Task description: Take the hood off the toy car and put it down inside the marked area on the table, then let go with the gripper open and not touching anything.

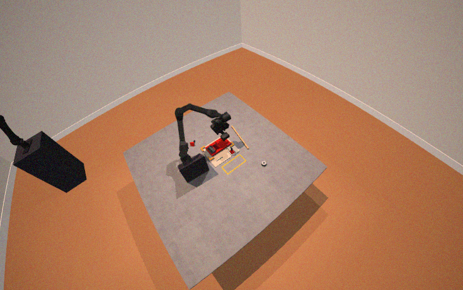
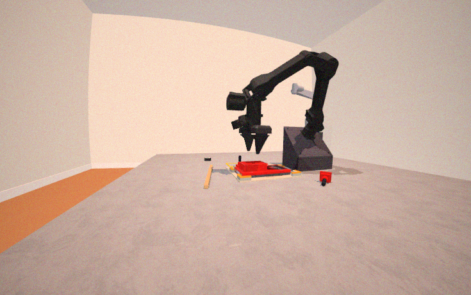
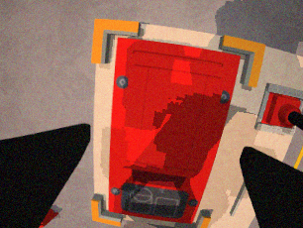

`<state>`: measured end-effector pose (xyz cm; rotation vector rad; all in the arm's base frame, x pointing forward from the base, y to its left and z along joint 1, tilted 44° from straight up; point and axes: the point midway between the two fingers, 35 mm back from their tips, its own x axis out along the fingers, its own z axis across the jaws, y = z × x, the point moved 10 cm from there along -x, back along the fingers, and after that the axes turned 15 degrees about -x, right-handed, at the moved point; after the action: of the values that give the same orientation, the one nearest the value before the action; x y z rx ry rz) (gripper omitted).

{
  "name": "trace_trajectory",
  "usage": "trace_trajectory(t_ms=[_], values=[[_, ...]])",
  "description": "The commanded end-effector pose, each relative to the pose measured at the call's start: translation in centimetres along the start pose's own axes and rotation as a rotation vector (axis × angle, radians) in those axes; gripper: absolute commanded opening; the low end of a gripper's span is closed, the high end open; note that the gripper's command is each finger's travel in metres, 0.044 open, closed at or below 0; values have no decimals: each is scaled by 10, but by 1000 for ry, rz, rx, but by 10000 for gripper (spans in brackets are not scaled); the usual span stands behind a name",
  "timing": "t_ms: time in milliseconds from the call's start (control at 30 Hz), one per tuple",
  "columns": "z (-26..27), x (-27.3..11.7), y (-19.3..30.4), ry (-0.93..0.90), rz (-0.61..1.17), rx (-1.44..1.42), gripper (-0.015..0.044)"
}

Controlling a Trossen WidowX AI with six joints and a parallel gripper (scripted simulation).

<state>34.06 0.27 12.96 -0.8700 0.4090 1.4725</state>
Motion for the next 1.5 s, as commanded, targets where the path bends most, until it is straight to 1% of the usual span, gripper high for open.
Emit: trace_trajectory(t_ms=[0,1467], values=[[-1,6,1,-6,7,9,440],[-2,38,3,-8,6,9,440]])
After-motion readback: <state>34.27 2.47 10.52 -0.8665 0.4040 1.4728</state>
